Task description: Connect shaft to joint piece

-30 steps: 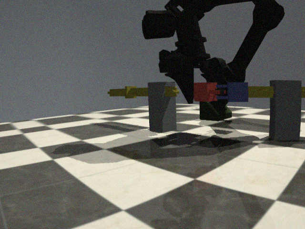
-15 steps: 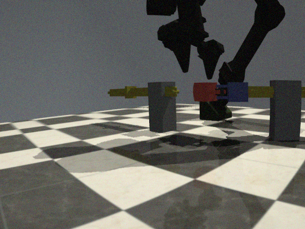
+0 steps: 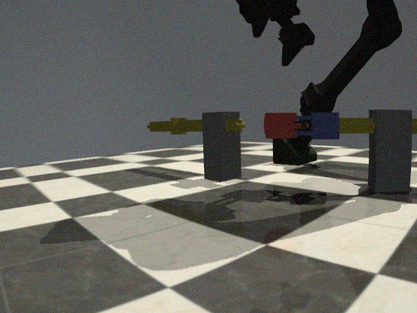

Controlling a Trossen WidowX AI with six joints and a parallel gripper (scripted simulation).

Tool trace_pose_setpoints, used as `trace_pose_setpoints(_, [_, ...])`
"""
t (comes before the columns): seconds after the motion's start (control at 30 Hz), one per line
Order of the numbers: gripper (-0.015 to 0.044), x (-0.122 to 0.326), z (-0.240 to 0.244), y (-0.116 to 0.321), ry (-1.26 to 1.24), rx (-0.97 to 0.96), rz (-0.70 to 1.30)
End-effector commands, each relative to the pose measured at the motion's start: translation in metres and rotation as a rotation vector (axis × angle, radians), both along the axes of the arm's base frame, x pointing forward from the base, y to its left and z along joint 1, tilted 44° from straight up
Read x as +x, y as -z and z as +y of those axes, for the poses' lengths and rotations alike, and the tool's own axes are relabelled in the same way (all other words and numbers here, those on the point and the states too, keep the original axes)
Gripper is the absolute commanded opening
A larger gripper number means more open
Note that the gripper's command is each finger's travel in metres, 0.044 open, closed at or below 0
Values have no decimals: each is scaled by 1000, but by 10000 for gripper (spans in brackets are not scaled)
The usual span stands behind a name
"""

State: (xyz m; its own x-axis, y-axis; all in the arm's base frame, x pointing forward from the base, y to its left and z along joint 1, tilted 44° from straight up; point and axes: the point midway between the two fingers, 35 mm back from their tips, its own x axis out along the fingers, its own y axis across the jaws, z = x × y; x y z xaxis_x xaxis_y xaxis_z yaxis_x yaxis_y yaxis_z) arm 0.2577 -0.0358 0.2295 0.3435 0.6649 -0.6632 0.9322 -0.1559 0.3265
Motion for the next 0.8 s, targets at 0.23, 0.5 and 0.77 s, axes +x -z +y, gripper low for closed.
trace_pose_setpoints(0.23, [440,11,-4,64,-128,37,203])
trace_pose_setpoints(0.5, [440,9,-1,103,-217,63,320])
trace_pose_setpoints(0.77, [440,14,-12,109,-275,41,257])
